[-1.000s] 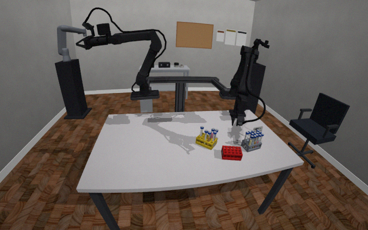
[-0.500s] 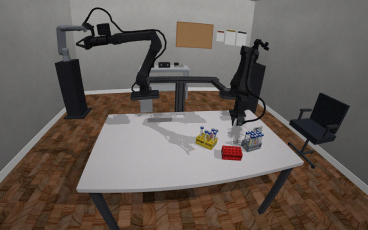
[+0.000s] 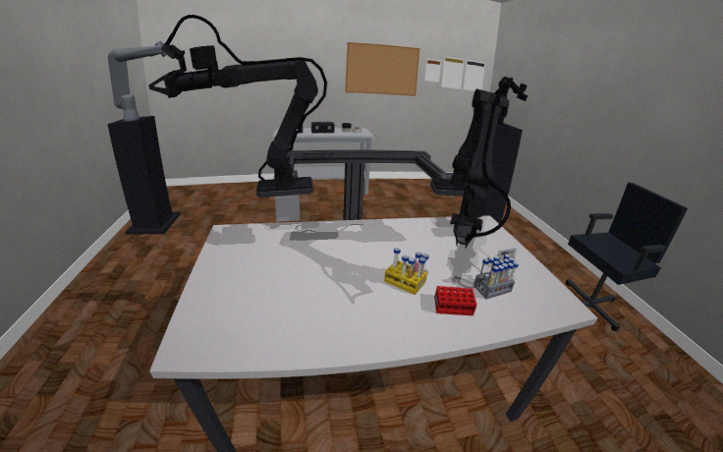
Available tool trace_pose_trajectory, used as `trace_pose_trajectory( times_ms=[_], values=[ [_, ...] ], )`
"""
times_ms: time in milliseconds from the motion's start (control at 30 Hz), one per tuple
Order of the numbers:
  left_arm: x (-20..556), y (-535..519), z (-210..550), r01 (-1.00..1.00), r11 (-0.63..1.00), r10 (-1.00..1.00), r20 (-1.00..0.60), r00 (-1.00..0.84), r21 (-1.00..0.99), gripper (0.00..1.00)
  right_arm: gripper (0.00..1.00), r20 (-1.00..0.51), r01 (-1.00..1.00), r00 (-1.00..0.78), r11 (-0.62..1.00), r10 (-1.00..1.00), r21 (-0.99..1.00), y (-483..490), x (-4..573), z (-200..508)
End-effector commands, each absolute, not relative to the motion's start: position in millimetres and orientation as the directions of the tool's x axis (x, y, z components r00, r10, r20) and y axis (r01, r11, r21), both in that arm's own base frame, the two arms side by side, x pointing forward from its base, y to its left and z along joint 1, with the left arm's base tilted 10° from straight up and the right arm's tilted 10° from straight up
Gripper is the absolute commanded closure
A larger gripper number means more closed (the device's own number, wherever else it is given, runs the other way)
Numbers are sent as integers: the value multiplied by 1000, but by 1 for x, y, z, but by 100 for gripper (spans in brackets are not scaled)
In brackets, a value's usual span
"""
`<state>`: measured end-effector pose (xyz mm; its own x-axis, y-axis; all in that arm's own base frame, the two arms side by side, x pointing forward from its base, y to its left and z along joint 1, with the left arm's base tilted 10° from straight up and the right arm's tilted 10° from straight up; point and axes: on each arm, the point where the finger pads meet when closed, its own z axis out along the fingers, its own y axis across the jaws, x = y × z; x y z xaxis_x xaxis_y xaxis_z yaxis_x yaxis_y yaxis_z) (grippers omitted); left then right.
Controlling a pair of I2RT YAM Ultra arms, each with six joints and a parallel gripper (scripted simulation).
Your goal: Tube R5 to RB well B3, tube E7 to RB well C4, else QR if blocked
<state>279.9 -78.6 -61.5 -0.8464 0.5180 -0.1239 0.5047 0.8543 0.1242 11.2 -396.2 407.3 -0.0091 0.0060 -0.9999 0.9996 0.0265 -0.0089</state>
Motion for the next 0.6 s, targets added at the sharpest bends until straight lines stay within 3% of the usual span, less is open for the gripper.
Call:
trace_pose_trajectory(
  times_ms=[0, 567],
  values=[
    [280, -68, -57, 560, 818, 575, -137, -807, 133, 70, 100, -999, 1000, 0, 4, -44, 0, -385, 3, 432],
    [276, 14, -54, 558, 817, 575, -142, -806, 143, 70, 100, -999, 1000, 0, 4, -44, 0, -385, 3, 432]
  ],
)
